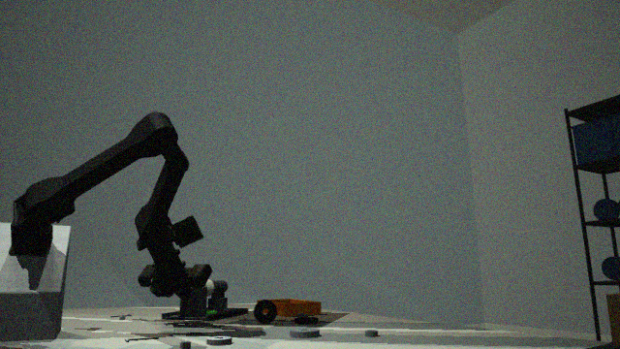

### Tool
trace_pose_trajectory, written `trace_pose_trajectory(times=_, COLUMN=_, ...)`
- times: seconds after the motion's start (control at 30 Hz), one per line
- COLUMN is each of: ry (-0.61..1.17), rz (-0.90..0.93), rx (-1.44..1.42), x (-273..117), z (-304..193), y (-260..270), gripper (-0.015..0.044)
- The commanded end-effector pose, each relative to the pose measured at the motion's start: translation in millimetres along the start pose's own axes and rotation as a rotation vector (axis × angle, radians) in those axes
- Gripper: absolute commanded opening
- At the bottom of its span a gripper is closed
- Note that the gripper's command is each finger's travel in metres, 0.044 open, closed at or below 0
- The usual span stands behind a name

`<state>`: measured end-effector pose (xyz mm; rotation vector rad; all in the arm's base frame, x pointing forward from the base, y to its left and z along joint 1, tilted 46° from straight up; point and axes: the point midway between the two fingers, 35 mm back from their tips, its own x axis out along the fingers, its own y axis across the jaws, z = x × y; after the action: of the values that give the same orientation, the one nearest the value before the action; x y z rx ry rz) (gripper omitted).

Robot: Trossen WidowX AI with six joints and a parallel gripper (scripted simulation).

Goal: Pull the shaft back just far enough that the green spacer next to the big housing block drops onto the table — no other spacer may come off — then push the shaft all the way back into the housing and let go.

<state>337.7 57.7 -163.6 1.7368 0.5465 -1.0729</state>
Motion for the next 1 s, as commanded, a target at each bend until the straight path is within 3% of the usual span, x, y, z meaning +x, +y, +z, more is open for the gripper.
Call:
trace_pose_trajectory(times=0.0, ry=0.003, rz=-0.002, rx=-0.001, x=0.7, z=-0.8, y=-0.3, gripper=0.0000)
trace_pose_trajectory(times=0.97, ry=0.003, rz=-0.002, rx=-0.001, x=2.7, z=-2.9, y=-0.3, gripper=0.0000)
